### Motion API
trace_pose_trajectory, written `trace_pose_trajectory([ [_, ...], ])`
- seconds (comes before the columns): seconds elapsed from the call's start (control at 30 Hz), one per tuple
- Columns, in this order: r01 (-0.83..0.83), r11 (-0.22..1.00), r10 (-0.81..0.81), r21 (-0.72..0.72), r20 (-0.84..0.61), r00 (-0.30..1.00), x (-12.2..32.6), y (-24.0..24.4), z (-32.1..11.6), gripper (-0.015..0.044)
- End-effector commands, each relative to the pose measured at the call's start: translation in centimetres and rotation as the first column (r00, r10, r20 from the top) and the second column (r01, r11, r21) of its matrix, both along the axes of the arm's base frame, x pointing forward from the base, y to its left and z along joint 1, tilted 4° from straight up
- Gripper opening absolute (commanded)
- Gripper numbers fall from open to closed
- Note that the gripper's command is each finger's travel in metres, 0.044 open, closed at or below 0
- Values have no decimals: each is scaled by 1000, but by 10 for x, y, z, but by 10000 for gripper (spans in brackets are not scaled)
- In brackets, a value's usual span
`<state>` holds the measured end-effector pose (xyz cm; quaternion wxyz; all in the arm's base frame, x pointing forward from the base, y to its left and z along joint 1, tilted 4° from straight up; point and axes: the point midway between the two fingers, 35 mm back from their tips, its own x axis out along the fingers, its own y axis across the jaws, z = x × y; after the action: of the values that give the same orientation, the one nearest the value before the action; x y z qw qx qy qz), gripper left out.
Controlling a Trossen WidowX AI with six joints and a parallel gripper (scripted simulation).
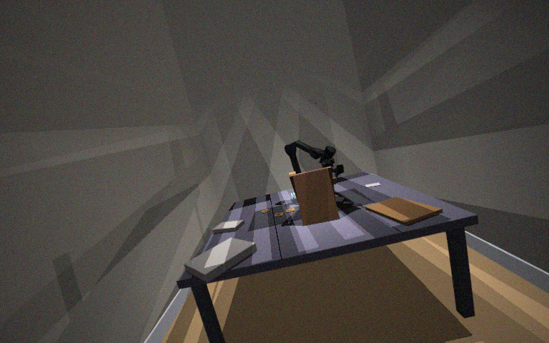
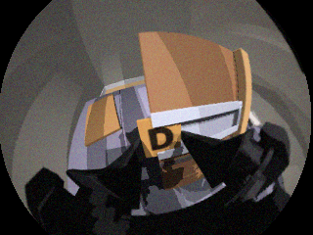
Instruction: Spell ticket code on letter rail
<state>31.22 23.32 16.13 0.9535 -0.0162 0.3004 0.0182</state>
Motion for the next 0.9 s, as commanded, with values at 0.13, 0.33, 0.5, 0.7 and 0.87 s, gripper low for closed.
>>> trace_pose_trajectory([
  [0.13,-6,1000,6,-6,-4,1000,-1,-4,-2,0],
  [0.33,-6,1000,6,-6,-4,1000,-1,-7,-2,0],
  [0.5,-6,1000,6,-6,-4,1000,-1,-8,-2,0],
  [0.7,-6,1000,6,-6,-4,1000,0,-11,-1,0],
  [0.87,-6,1000,6,-6,-4,1000,1,-15,0,0],
])
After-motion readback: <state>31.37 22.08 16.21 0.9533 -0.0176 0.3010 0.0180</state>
